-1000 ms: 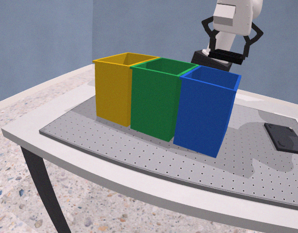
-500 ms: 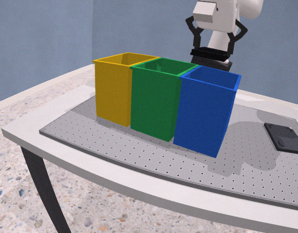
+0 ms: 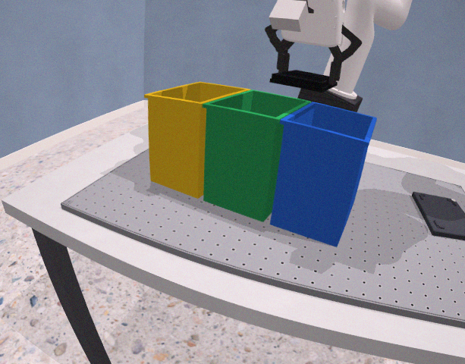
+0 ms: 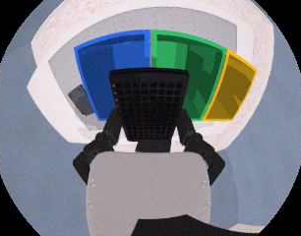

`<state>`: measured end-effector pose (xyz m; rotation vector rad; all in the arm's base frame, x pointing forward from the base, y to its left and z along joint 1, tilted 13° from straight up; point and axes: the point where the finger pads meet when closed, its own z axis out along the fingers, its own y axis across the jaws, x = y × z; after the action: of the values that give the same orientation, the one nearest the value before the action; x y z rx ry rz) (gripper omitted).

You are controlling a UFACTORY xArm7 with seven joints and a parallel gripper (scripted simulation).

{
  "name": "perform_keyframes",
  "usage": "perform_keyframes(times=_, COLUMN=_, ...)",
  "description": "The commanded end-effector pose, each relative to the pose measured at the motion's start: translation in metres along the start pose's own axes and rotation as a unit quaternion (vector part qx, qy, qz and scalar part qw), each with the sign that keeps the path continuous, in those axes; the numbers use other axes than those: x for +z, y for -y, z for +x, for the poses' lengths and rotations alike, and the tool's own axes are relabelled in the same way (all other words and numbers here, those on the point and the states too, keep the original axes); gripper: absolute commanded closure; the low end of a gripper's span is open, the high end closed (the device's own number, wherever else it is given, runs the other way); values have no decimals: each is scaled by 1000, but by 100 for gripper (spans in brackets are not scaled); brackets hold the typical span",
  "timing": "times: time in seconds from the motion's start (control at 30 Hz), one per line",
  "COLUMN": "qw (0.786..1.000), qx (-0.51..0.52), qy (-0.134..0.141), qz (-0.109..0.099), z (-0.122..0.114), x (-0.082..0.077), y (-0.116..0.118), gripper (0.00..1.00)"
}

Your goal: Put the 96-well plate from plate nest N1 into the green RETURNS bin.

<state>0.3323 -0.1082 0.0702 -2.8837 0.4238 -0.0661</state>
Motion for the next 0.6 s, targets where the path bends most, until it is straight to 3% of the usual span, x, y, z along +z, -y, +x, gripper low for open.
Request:
perform_keyframes(times=0.0, qw=1000, qx=0, qy=-1, qz=1, z=5, x=0, y=-11, gripper=100)
perform_keyframes(times=0.57, qw=1000, qx=0, qy=-1, qz=1, z=22, x=1, y=-58, gripper=100)
